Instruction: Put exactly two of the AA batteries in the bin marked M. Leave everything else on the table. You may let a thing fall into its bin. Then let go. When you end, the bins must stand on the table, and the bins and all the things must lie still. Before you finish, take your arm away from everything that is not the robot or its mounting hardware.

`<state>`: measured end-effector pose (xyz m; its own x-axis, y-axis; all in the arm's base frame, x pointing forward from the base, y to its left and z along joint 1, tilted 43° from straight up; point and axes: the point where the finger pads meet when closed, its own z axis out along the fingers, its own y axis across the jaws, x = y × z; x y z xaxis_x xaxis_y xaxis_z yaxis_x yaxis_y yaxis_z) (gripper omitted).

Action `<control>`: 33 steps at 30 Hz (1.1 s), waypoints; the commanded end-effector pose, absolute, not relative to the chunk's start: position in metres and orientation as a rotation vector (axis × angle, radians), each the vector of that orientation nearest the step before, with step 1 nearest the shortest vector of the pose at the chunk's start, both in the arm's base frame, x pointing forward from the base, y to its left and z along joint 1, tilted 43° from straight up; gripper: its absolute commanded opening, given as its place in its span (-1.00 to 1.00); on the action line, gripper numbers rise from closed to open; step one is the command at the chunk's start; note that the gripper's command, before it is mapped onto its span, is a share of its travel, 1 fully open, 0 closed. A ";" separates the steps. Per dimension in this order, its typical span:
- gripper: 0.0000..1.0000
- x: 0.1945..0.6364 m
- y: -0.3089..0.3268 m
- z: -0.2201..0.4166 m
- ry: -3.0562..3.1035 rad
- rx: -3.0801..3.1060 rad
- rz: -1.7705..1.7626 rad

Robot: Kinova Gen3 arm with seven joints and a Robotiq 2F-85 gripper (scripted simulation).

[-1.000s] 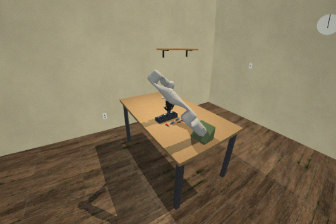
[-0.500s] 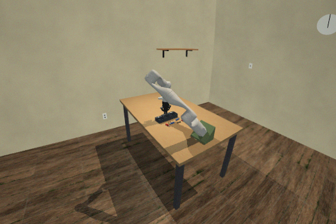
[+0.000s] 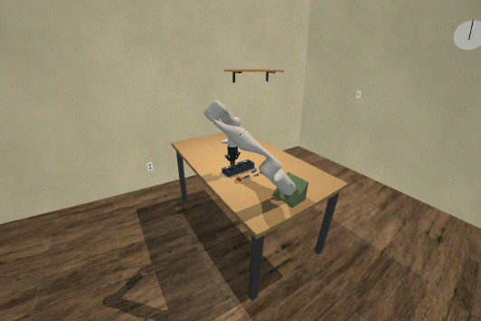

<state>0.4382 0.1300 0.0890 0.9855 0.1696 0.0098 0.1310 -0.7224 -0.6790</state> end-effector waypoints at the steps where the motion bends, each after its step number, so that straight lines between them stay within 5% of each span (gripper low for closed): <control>1: -0.82 0.437 0.134 0.085 -0.211 -2.387 0.068; 33: -0.82 0.432 0.169 0.048 -0.210 -2.387 0.068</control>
